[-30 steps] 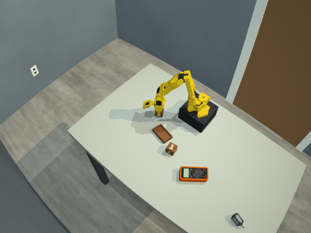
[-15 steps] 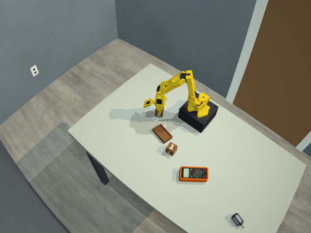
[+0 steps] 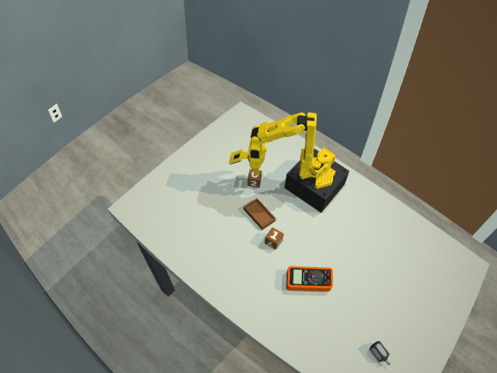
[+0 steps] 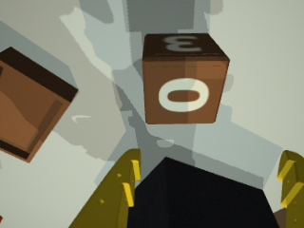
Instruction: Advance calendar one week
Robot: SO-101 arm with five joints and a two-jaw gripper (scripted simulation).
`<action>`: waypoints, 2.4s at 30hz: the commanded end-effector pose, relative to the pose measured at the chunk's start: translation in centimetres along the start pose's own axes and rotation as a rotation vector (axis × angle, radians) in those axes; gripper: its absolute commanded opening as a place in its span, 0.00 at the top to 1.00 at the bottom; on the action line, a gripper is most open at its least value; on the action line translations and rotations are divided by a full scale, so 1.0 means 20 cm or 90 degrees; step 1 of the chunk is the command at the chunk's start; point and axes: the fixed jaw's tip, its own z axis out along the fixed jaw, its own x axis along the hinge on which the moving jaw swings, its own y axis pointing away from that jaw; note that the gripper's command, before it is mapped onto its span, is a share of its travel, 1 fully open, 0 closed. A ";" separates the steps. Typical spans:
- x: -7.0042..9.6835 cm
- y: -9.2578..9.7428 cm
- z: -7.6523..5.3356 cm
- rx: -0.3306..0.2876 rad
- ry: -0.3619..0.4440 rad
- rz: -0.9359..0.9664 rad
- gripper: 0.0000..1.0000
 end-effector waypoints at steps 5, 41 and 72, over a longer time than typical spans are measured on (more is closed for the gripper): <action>-0.02 0.01 -0.04 -0.001 -0.014 -0.001 0.64; -0.15 0.01 -0.32 -0.005 -0.232 -0.001 0.65; -0.17 0.01 -0.46 0.009 -0.333 -0.057 0.65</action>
